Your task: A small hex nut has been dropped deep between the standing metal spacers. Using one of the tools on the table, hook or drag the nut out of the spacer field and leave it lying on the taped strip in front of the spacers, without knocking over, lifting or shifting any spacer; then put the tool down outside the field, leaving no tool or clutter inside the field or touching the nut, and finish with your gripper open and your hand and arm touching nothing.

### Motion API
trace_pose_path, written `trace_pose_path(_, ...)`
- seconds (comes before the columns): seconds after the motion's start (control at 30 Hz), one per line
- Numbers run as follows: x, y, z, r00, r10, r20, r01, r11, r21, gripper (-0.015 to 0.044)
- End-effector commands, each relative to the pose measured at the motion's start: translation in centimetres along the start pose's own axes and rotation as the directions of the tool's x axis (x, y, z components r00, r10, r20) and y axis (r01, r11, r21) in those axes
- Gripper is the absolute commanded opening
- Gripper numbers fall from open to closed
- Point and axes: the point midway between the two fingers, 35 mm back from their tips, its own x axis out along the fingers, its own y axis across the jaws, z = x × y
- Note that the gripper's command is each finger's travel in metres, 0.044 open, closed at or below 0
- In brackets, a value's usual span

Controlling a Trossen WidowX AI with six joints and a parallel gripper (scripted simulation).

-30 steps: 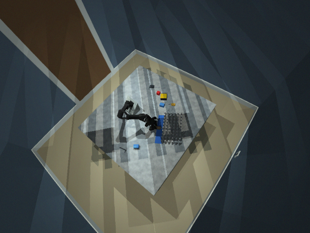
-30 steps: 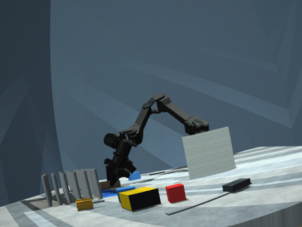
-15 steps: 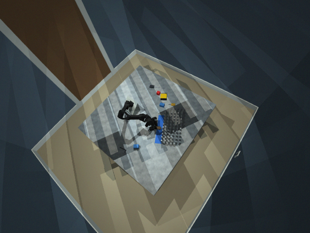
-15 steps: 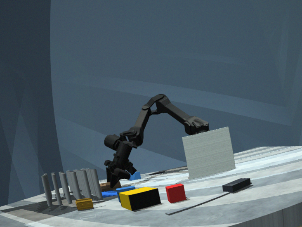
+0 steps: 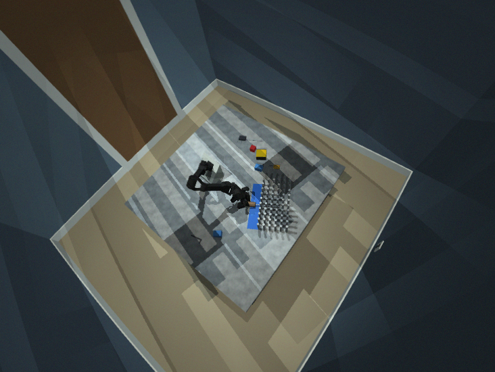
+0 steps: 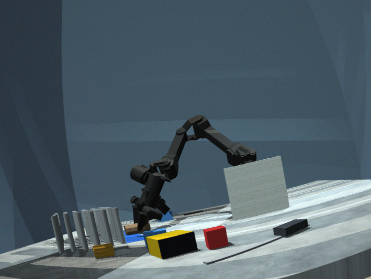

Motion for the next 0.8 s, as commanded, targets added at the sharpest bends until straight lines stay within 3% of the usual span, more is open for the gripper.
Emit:
trace_pose_path(0.0,-0.2,0.0,0.3,1.000,0.000,-0.002,0.000,1.000,-0.006,0.0000)
trace_pose_path(0.77,-0.9,0.0,1.6,1.000,-0.001,-0.001,0.001,1.000,-0.007,0.0000)
